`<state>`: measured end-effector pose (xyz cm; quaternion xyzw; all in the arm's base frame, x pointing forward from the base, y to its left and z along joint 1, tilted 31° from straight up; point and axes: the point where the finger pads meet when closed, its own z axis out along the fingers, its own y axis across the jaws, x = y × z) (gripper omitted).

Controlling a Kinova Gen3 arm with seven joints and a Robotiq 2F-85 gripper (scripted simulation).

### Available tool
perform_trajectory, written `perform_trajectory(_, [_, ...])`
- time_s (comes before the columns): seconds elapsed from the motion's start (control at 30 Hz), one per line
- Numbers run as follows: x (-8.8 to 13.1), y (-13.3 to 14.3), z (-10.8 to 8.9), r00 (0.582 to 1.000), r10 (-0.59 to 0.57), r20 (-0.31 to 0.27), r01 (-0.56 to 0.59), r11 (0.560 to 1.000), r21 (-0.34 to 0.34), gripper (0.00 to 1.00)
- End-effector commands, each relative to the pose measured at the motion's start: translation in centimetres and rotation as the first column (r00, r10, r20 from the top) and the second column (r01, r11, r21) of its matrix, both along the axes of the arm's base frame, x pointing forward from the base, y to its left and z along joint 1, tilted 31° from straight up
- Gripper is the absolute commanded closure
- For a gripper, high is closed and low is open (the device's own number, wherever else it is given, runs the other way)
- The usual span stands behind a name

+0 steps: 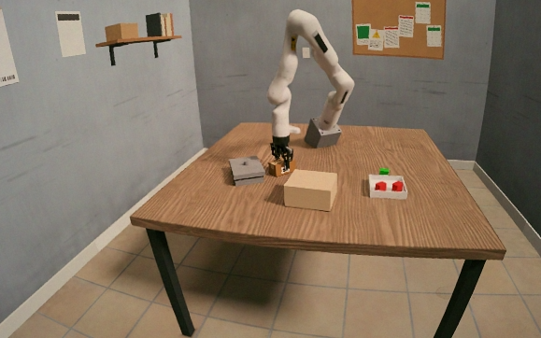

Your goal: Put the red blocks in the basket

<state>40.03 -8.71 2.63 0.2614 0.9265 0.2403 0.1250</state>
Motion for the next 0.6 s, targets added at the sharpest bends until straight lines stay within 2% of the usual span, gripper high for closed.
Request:
perform_trajectory(0.0, [0.2,-0.4,0.2,1.000,-0.003,0.006,0.003,1.000,-0.007,0.33])
perform_trajectory(0.27, [-0.2,-0.7,0.9,1.000,-0.011,0.000,0.011,1.000,-0.003,0.33])
perform_trajectory(0.57, [-1.4,-1.6,3.1,1.000,-0.004,-0.004,0.004,1.000,-0.004,0.33])
